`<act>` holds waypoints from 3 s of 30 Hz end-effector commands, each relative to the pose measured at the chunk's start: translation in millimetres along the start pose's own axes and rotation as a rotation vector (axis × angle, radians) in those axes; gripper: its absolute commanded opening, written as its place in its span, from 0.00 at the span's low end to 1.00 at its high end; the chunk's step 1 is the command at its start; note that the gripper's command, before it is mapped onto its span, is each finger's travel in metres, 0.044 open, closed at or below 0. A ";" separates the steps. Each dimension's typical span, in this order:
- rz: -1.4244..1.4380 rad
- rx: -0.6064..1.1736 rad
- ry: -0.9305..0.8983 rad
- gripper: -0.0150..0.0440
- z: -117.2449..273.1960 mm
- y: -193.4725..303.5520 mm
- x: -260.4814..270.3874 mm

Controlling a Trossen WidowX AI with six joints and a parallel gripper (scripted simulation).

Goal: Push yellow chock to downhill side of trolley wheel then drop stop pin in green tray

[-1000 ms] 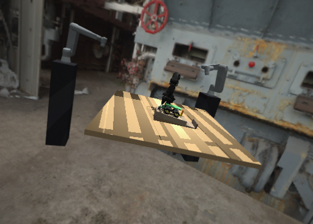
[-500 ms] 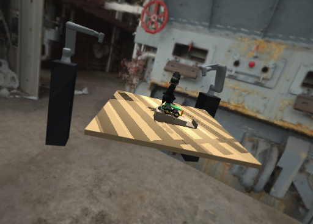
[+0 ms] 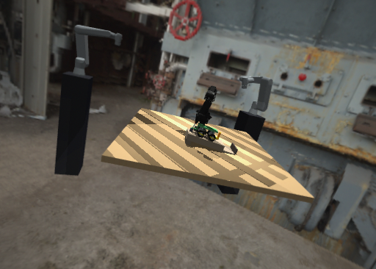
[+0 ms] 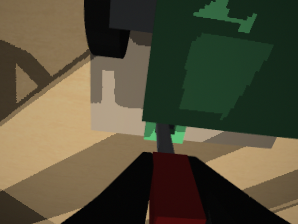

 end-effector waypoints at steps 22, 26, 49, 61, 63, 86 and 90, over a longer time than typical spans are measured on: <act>-0.007 0.008 0.007 0.25 11.9 4.6 -1.6; -0.007 0.008 0.007 0.25 12.9 5.2 -2.0; -0.007 0.010 0.007 0.25 10.4 23.8 -3.0; -0.007 0.011 0.007 0.25 10.8 36.7 -5.2; -0.007 0.011 0.007 0.25 10.3 36.5 -1.5; -0.005 0.012 0.000 0.25 7.2 42.5 76.9; -0.005 0.012 -0.001 0.25 7.0 42.7 79.1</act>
Point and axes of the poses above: the point midway between the two fingers, 35 mm back from their tips, its own z axis back along the fingers, its own x axis across the jaws, y = z × x, the point moved 5 cm from there along z, back along the fingers, and after that the axes turned 4 degrees about -z, right-handed, at the moved point
